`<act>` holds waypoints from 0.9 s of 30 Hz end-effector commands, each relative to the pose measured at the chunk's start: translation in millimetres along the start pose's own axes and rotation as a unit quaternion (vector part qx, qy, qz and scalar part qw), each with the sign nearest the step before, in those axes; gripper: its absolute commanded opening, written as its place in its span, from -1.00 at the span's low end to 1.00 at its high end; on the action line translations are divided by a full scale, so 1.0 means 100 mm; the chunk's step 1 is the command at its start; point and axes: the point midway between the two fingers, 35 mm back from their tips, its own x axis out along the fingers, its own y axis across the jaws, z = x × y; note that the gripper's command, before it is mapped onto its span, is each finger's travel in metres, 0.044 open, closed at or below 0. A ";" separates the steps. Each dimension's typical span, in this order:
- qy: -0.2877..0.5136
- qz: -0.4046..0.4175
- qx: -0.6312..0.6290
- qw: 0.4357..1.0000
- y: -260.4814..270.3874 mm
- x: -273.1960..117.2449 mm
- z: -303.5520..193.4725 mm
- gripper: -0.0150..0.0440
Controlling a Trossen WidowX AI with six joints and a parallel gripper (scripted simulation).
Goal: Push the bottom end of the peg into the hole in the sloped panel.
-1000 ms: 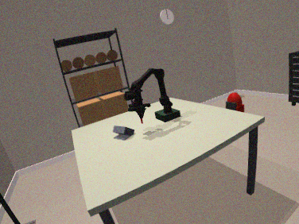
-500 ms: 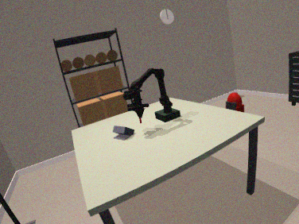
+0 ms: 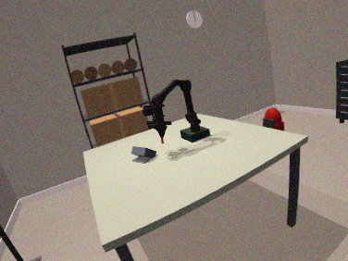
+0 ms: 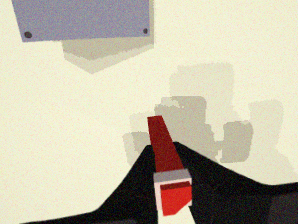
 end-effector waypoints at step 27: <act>-0.001 0.034 -0.115 0.993 -0.02 -0.04 0.19 -0.49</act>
